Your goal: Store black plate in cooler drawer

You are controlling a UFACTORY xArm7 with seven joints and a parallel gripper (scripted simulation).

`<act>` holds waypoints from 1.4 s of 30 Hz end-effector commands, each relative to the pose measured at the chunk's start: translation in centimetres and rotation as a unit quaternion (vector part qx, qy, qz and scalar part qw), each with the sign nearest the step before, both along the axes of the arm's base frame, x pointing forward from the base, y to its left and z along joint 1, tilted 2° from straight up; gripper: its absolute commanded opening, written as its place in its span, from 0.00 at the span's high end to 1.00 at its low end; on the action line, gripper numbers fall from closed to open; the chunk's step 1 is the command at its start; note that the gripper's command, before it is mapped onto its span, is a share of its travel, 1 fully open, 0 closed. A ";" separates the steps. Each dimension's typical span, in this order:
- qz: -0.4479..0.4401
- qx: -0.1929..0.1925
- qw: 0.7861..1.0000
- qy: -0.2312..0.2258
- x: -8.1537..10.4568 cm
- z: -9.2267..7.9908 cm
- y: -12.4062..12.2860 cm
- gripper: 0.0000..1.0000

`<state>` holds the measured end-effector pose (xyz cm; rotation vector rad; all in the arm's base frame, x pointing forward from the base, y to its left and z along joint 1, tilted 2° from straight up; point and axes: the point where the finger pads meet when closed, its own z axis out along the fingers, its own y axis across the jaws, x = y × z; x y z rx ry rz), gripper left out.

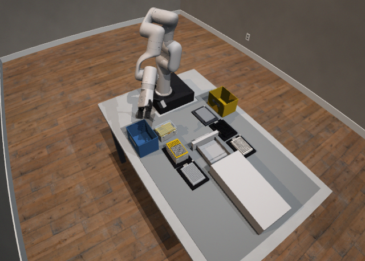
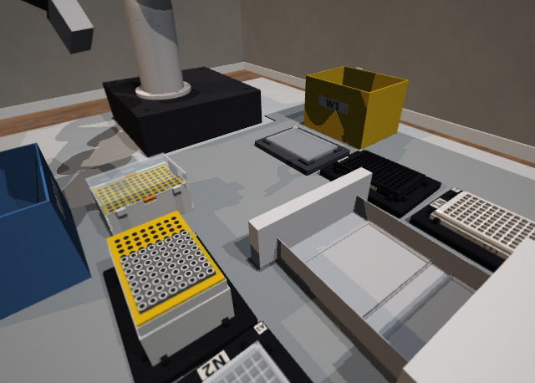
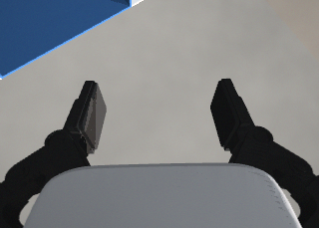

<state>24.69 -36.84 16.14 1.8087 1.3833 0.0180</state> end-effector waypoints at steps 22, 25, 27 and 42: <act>-0.045 0.057 0.997 -0.023 2.1 -0.3 0.1 0.00; -0.069 0.086 0.993 -0.034 3.2 -0.5 0.4 0.00; -0.090 0.111 0.989 -0.042 4.1 -0.7 0.8 0.00; -0.199 0.224 0.951 -0.074 8.4 -1.2 3.5 0.00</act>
